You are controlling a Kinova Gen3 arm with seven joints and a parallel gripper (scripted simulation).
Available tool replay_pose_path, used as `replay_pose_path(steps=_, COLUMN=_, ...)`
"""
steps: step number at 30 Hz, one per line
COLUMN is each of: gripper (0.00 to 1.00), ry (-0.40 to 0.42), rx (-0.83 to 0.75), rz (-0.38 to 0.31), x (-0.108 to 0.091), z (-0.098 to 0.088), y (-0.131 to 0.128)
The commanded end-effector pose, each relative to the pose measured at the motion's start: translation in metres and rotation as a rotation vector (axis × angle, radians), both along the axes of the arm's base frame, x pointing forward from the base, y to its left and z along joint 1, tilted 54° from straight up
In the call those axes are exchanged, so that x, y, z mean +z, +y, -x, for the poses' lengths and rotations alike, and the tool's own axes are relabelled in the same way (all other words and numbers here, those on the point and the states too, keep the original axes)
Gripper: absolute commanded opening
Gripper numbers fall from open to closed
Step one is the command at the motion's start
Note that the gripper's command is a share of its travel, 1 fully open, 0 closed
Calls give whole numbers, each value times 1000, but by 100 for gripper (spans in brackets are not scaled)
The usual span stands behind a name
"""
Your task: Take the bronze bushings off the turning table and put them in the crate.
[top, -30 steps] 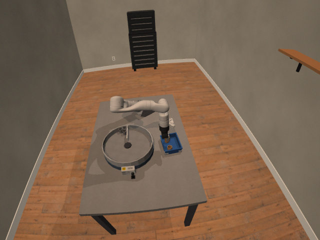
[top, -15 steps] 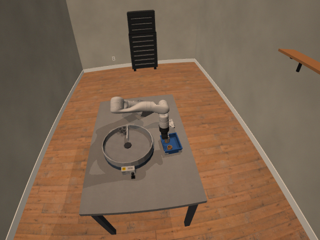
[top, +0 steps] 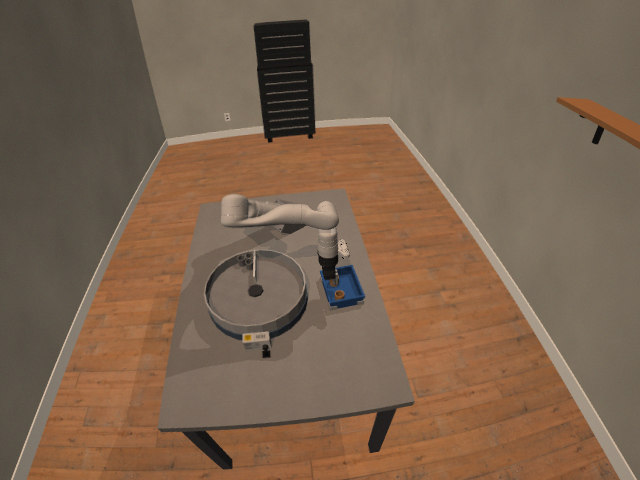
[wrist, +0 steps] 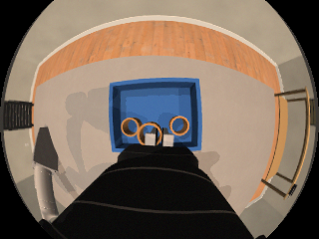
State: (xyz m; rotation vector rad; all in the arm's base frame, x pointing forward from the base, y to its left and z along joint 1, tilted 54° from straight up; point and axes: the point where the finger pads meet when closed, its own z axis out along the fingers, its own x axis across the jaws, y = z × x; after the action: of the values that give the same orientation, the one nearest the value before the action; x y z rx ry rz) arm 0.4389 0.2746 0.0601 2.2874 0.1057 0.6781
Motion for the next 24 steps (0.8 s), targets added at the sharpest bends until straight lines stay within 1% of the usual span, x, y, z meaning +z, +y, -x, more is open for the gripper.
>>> replay_pose_path(steps=1, gripper=0, ry=0, rx=0, rz=0, x=-2, z=-2, y=-2)
replay_pose_path(steps=15, gripper=0, ry=0, rx=0, rz=0, x=-4, z=-3, y=-4)
replay_pose_path(steps=20, gripper=0, ry=0, rx=0, rz=0, x=-9, z=-8, y=-10)
replay_pose_path(steps=24, gripper=0, ry=0, rx=0, rz=0, x=-9, z=-8, y=-10)
